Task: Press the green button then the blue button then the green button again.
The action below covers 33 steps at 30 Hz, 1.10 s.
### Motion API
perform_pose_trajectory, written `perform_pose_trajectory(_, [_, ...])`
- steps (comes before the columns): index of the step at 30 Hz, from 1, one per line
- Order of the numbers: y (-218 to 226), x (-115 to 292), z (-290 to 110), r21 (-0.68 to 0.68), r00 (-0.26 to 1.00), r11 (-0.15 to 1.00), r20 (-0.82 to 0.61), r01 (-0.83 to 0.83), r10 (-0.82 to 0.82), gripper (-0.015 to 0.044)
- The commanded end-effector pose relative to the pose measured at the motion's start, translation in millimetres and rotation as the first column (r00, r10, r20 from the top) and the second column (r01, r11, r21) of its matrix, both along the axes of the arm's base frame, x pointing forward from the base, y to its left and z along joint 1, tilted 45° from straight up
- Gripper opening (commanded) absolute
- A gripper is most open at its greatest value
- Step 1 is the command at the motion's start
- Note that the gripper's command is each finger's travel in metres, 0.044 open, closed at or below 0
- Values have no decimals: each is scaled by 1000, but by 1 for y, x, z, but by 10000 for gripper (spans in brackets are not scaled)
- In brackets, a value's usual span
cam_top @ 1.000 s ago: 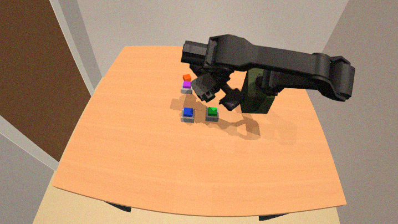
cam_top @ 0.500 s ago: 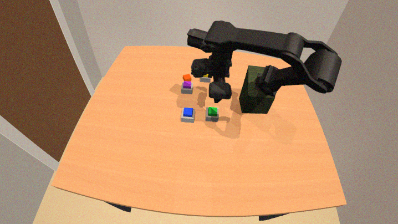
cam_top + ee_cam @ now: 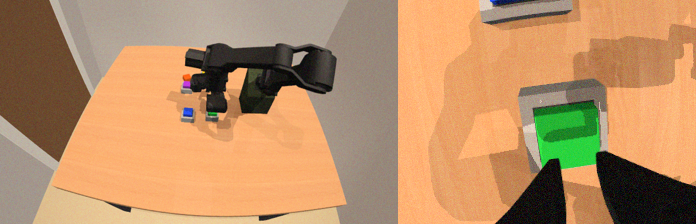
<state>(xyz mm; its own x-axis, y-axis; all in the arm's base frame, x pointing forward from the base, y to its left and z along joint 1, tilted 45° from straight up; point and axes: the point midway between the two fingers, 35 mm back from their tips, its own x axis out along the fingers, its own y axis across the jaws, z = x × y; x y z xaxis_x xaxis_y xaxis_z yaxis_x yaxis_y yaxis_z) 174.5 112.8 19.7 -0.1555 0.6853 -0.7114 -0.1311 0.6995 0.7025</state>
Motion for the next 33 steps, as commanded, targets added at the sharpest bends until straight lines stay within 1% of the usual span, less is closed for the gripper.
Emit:
perform_pose_trajectory(1, [1, -2, -2, 3, 1000, 1000, -9, 5, -5, 20])
perform_pose_trajectory(9, [2, -2, -2, 2, 1000, 1000, -9, 5, -5, 20])
perform_pose_trajectory(33, [25, -8, -26, 4, 1000, 1000, -10, 5, -5, 20])
